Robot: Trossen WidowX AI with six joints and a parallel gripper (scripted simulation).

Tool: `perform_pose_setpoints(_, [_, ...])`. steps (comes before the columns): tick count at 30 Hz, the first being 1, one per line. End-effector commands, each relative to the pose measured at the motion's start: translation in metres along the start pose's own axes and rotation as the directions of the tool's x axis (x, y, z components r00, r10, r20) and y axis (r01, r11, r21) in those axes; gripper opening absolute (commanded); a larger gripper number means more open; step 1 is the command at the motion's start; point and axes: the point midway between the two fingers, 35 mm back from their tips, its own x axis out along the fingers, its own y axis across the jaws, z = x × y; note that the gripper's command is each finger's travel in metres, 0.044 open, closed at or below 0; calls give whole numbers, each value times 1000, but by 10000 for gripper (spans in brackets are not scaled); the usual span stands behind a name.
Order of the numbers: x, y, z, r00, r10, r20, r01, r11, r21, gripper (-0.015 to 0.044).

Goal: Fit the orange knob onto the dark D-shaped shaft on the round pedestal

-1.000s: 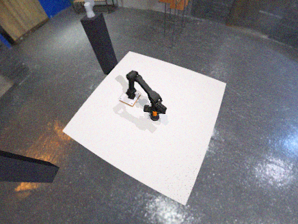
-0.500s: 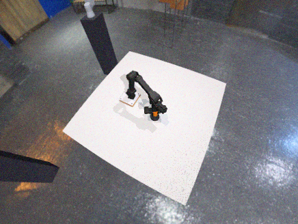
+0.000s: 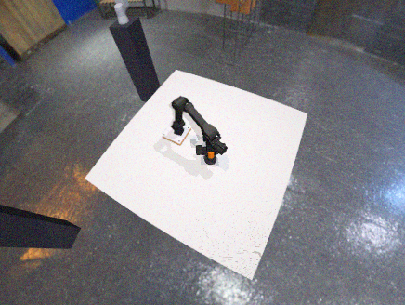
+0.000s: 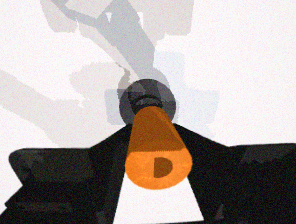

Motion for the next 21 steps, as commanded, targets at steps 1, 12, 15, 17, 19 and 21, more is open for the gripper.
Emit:
perform_pose_setpoints(1, [-3, 0, 1, 1000, -5, 1, 5, 1000, -6, 0])
perform_pose_setpoints(12, [-2, 3, 4, 1000, -5, 1, 5, 977, -214, 0])
perform_pose_setpoints(15, [-2, 3, 4, 1000, -5, 1, 5, 977, -214, 0])
perform_pose_setpoints(17, [-2, 2, 4, 1000, -5, 1, 5, 977, -214, 0])
perform_pose_setpoints(19, [-2, 2, 3, 1000, -5, 1, 5, 977, -214, 0])
perform_pose_setpoints(21, [-1, 1, 3, 1000, -5, 1, 5, 977, -214, 0])
